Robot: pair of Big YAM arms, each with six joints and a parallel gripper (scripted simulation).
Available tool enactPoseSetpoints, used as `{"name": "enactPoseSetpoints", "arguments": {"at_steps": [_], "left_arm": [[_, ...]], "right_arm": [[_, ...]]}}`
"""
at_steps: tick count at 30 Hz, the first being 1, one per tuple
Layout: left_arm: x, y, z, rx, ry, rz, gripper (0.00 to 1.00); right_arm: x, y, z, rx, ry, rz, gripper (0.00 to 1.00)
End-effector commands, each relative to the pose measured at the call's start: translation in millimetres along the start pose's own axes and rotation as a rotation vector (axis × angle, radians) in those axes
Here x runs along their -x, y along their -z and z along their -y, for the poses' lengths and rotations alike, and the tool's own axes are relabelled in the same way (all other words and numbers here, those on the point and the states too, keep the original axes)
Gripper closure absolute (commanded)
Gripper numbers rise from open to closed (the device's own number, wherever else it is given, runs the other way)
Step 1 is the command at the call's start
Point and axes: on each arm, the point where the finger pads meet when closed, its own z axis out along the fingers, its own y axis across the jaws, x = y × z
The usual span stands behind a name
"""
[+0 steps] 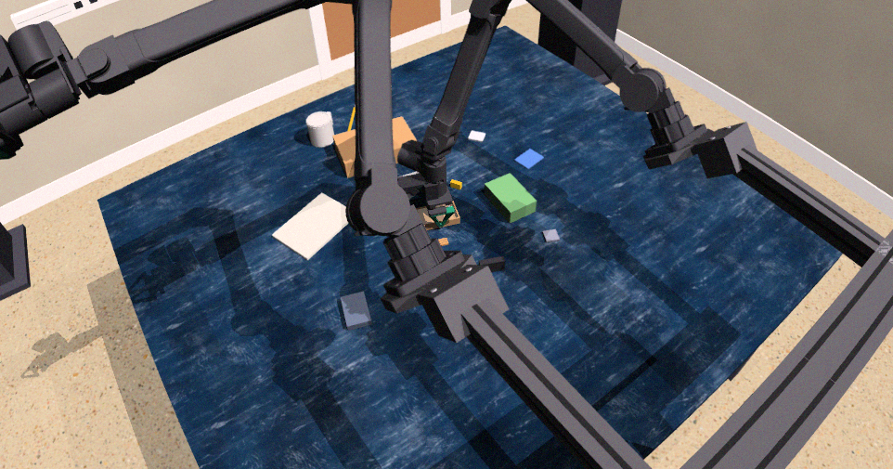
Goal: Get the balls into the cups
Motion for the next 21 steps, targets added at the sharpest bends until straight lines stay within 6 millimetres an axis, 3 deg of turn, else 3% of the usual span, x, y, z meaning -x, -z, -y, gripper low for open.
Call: {"name": "enactPoseSetpoints", "arguments": {"at_steps": [1, 21], "left_arm": [[19.1, 4.9, -14.5, 0.024, 0.010, 0.048, 0.00], [19.1, 4.9, -14.5, 0.024, 0.010, 0.048, 0.00]], "right_arm": [[-4.3, -12.8, 10.2, -0.011, -0.002, -0.002, 0.13], [-6.4, -18.3, 8.3, -0.007, 0.001, -0.006, 0.13]]}}
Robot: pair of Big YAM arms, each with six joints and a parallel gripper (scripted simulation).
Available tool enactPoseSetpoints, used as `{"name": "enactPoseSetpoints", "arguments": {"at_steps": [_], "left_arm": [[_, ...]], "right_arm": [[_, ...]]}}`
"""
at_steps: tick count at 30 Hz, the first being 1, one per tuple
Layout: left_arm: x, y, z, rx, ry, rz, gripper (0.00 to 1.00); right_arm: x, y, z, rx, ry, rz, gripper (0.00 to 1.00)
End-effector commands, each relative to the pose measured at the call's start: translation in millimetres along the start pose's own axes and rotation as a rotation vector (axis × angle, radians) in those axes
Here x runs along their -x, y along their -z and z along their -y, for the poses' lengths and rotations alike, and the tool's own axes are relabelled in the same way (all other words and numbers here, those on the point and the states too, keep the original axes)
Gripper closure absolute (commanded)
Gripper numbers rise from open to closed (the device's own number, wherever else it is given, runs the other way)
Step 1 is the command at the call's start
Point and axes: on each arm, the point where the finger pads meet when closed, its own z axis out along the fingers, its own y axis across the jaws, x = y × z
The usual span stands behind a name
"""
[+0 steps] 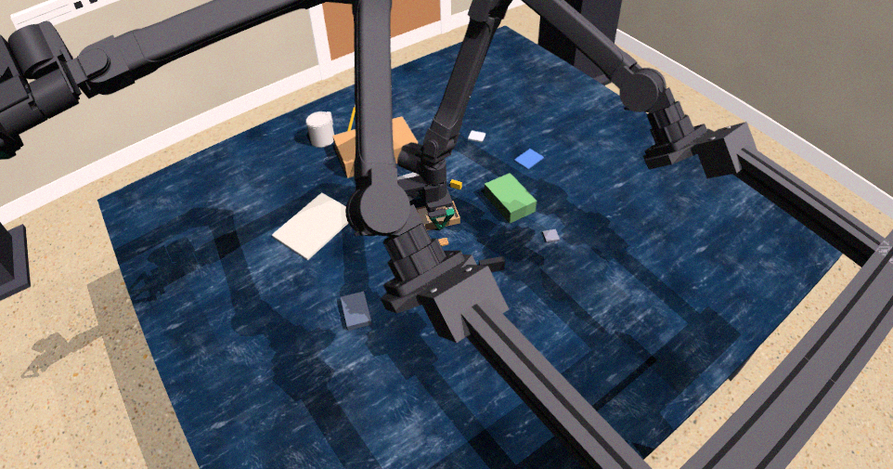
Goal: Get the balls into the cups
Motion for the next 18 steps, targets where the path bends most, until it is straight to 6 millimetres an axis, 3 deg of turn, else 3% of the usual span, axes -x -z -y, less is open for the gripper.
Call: {"name": "enactPoseSetpoints", "arguments": {"at_steps": [1, 7, 8, 18], "left_arm": [[19.1, 4.9, -14.5, 0.024, 0.010, 0.048, 0.00], [19.1, 4.9, -14.5, 0.024, 0.010, 0.048, 0.00], [19.1, 4.9, -14.5, 0.024, 0.010, 0.048, 0.00], [19.1, 4.9, -14.5, 0.024, 0.010, 0.048, 0.00]], "right_arm": [[-6.4, -9.4, 7.4, -0.006, -0.001, -0.006, 0.13], [-6.4, -9.4, 7.4, -0.006, -0.001, -0.006, 0.13], [-6.4, -9.4, 7.4, -0.006, -0.001, -0.006, 0.30], [-5.8, -8.0, 9.2, -0.009, -0.002, -0.004, 0.30]]}}
